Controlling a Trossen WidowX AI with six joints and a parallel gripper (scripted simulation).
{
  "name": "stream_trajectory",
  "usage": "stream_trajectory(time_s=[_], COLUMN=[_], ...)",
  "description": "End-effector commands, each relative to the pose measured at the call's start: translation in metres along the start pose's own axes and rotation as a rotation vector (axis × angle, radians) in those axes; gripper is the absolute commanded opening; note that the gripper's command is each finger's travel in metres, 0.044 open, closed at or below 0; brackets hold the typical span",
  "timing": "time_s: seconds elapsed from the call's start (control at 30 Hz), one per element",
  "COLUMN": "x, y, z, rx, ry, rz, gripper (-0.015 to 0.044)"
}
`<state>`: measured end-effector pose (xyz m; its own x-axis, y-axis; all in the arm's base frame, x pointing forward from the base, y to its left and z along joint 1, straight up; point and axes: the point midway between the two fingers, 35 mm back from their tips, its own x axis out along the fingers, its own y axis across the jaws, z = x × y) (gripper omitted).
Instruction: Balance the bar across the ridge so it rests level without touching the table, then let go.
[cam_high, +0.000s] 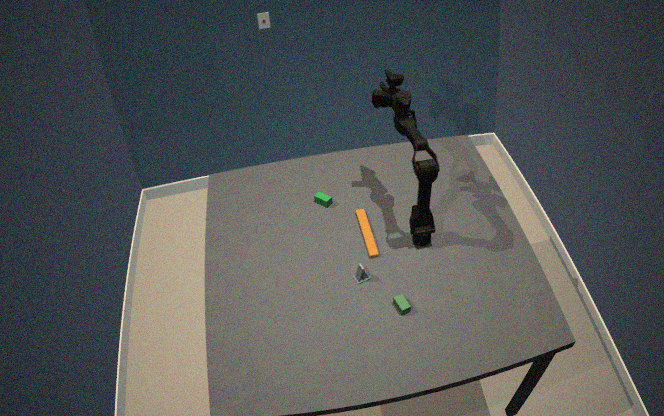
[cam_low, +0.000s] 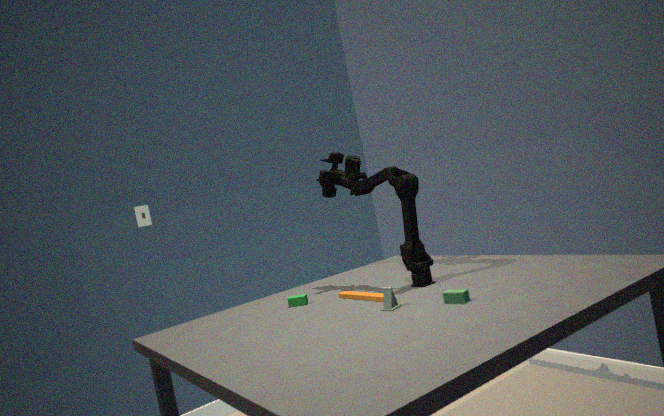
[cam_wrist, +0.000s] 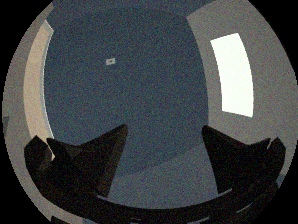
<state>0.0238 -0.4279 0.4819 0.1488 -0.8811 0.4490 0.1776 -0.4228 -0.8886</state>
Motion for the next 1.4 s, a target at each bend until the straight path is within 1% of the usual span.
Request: stream_trajectory(time_s=[0.0,0.07,0.1,0.37,0.67,1.0,1.37], x=[0.000,0.000,0.000,-0.007,-0.031,-0.074,-0.138], y=[0.001,0.010,0.017,0.068,0.122,0.173,0.215], z=[0.001,0.006,0.010,0.047,0.090,0.138,0.181], rx=[0.006,0.058,0.097,0.391,0.685,0.955,1.164], ry=[-0.001,-0.007,-0.011,-0.017,0.029,0.155,0.389], rz=[0.004,0.038,0.064,0.277,0.530,0.813,1.103], gripper=[0.0374,0.0321,0.0315,0.0315,0.0315,0.0315,0.0315])
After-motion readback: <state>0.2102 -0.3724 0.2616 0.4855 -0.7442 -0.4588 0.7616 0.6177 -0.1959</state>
